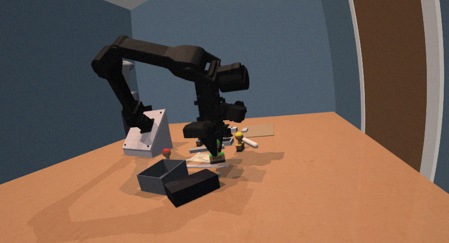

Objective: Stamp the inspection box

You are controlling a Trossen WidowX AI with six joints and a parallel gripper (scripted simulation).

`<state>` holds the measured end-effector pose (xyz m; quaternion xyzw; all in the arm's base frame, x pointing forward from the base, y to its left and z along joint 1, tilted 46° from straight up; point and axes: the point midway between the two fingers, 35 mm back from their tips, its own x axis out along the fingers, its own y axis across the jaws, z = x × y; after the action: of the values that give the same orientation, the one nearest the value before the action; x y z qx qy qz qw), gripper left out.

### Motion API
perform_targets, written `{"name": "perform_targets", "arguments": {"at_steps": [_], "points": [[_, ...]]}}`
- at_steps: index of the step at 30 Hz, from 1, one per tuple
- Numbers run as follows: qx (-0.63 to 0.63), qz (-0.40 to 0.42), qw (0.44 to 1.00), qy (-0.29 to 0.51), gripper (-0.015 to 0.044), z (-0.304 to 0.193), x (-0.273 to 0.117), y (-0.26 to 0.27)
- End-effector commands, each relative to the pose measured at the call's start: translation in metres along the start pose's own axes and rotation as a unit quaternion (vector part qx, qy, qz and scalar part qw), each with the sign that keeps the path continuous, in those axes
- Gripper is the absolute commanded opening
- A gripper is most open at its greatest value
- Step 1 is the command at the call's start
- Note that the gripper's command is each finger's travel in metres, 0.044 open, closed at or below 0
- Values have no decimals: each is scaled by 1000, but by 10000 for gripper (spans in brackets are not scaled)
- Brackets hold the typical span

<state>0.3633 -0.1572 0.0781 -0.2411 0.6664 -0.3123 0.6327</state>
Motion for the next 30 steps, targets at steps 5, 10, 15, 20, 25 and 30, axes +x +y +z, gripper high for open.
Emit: {"name": "perform_targets", "arguments": {"at_steps": [5,10,15,20,25,30], "points": [[4,0,1000,-2,0,1,-5,-1],[4,0,1000,-2,0,1,-8,-1],[4,0,1000,-2,0,1,-10,-1],[4,0,1000,-2,0,1,-12,-1],[4,0,1000,-2,0,1,-15,-1],[4,0,1000,-2,0,1,-17,-1]]}}
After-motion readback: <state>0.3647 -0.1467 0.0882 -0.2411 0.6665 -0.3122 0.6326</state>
